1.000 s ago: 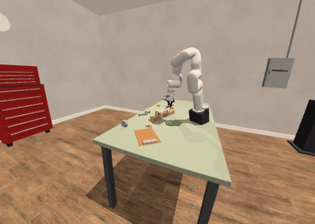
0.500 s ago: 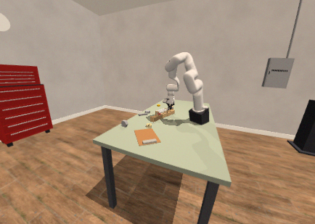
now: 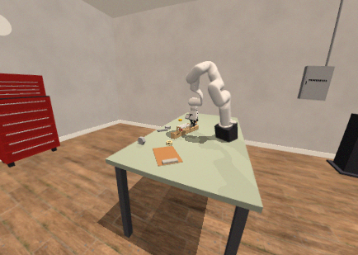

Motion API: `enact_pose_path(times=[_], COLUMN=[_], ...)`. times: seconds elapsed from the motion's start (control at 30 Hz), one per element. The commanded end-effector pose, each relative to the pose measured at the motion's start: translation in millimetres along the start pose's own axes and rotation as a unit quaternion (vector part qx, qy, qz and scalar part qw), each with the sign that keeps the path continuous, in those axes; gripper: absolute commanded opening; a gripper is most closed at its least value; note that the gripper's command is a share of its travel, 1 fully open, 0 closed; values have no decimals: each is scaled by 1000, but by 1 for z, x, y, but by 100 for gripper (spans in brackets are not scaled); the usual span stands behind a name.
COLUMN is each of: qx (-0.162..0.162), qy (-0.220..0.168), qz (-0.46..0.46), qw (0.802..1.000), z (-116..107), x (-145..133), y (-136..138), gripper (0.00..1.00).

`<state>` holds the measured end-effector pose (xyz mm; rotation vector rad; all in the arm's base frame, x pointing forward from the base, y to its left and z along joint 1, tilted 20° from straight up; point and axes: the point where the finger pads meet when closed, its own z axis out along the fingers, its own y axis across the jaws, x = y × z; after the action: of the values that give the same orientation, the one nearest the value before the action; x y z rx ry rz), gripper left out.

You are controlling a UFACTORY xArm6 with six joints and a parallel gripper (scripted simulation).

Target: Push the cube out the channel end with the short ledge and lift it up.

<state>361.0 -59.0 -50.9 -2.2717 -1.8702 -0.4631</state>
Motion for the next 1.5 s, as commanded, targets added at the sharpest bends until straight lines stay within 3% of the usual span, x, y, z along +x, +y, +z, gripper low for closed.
enact_pose_path(times=[0.0, 0.6, 1.1, 1.47], qx=[-2, -2, -2, -2], qy=[0, 0, 0, 0], qz=[0, 0, 0, 0], qw=[1000, 1000, 1000, 1000], z=[0, 0, 0, 0], x=[0, 8, 49, 58], y=[1, 2, 3, 3], gripper=[0, 0, 0, 0])
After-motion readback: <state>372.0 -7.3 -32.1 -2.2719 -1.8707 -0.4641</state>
